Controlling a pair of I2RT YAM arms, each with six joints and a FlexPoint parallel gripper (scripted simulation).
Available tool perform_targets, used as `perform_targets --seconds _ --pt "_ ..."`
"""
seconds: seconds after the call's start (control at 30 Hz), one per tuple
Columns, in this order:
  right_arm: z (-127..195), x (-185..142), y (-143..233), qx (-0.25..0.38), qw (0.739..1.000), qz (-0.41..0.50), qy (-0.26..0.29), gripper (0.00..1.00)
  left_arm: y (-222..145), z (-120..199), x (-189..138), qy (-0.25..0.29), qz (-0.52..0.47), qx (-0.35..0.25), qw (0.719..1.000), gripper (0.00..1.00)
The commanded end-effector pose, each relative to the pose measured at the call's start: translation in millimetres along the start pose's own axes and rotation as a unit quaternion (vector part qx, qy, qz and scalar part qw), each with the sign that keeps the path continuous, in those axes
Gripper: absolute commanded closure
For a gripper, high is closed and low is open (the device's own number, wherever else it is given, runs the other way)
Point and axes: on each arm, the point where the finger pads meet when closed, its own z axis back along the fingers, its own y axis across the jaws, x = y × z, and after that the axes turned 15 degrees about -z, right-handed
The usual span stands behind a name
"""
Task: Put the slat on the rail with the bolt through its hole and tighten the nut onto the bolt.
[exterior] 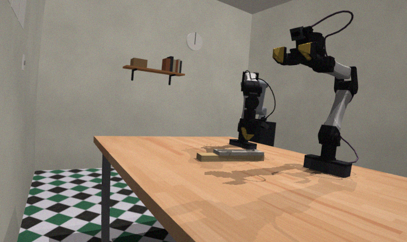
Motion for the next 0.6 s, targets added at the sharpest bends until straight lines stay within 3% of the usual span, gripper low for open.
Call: perform_targets --seconds 0.0,0.57 --pt "-1.8 19.7 -7.8 0.007 0.999 0.046 -0.003 0.86 -0.4 0.6 0.7 -0.005 -0.002 -0.002 1.0 0.0" --pt "-9.7 21.2 -7.7 0.018 0.999 0.049 -0.004 0.86 -0.4 0.6 0.7 -0.005 -0.002 -0.002 1.0 0.0"
